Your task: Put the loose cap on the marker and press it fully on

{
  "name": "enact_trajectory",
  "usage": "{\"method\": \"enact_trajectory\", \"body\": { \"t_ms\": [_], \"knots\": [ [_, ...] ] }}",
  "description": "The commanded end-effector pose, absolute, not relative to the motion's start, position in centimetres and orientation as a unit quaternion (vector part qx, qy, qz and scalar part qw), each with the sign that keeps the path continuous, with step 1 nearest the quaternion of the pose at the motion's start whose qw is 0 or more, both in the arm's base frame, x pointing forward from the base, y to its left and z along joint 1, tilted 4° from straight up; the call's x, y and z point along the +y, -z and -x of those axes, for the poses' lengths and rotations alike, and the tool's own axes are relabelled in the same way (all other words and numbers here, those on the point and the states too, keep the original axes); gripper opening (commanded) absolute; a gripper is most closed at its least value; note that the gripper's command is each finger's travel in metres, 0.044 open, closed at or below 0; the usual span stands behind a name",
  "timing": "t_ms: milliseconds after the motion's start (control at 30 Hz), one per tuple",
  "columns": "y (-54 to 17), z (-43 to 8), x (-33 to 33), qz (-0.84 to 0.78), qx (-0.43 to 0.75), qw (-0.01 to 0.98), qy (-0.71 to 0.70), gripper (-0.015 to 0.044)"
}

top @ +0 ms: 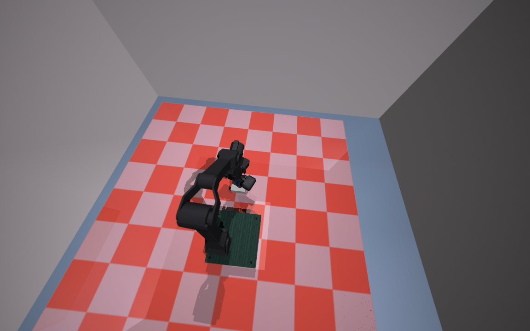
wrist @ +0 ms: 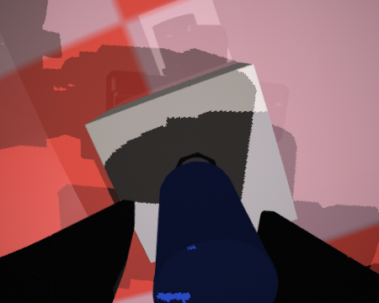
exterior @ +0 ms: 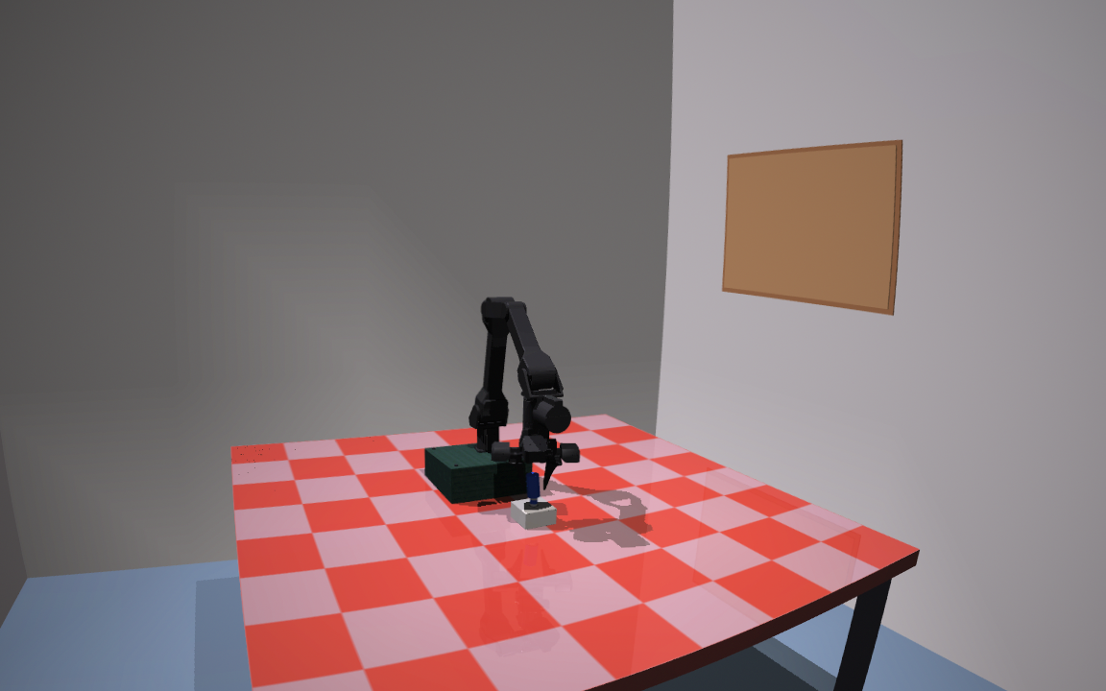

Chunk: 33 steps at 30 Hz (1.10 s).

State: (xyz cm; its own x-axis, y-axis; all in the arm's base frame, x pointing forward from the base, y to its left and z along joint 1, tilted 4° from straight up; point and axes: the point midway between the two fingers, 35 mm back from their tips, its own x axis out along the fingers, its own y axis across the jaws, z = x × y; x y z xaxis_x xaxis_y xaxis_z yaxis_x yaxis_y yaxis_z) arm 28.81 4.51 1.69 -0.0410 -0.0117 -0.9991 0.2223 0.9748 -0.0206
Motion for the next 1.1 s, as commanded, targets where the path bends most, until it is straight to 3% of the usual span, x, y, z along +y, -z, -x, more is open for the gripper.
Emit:
{"method": "enact_trajectory", "body": {
  "t_ms": [0,167,433,633,867,1067],
  "knots": [
    [-1.7,-28.8,4.5,-0.073,0.716,0.689,0.085,0.0315],
    [-1.7,-28.8,4.5,-0.073,0.716,0.689,0.085,0.044],
    [-9.0,-29.2,4.6,-0.073,0.716,0.689,0.085,0.044],
    [-9.2,-29.2,4.6,-0.073,0.716,0.689,0.085,0.044],
    [-8.3,-29.1,4.2,0.067,0.719,0.689,-0.063,0.0256],
    [-8.2,-29.1,4.1,0.072,0.719,0.688,-0.068,0.0099]
  ]
}}
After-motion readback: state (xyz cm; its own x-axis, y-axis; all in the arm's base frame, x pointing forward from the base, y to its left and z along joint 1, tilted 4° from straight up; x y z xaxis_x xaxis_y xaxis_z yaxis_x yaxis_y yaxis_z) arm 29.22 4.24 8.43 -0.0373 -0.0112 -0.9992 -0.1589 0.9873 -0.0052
